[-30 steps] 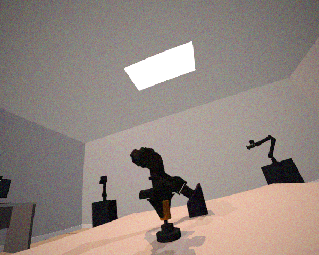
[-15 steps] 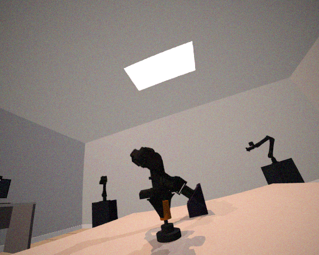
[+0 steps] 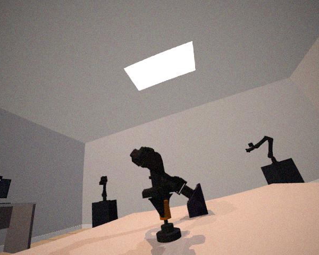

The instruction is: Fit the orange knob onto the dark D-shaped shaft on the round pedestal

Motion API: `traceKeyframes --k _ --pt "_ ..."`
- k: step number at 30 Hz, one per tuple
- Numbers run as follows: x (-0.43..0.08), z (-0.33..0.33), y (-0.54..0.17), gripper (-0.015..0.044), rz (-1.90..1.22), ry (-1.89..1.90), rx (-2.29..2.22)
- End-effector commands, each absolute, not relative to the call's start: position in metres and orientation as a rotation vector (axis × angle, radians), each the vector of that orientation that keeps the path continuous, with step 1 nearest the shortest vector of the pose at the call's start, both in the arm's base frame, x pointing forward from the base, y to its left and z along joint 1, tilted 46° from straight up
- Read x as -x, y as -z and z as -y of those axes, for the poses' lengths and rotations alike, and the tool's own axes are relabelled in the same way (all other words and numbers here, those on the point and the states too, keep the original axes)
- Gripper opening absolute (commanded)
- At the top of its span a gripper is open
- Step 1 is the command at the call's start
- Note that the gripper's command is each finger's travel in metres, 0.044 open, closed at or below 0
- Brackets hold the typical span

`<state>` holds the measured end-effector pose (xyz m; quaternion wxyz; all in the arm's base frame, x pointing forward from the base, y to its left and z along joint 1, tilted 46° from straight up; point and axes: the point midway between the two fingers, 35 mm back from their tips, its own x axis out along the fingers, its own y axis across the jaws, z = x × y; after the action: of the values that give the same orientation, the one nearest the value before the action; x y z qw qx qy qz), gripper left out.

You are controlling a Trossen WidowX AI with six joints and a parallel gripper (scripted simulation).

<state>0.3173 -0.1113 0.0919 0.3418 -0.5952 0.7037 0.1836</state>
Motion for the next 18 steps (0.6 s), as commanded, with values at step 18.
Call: traceKeyframes --k 18 --pt "-0.3174 0.1102 -0.0931 0.0 -1.828 -0.498 1.563"
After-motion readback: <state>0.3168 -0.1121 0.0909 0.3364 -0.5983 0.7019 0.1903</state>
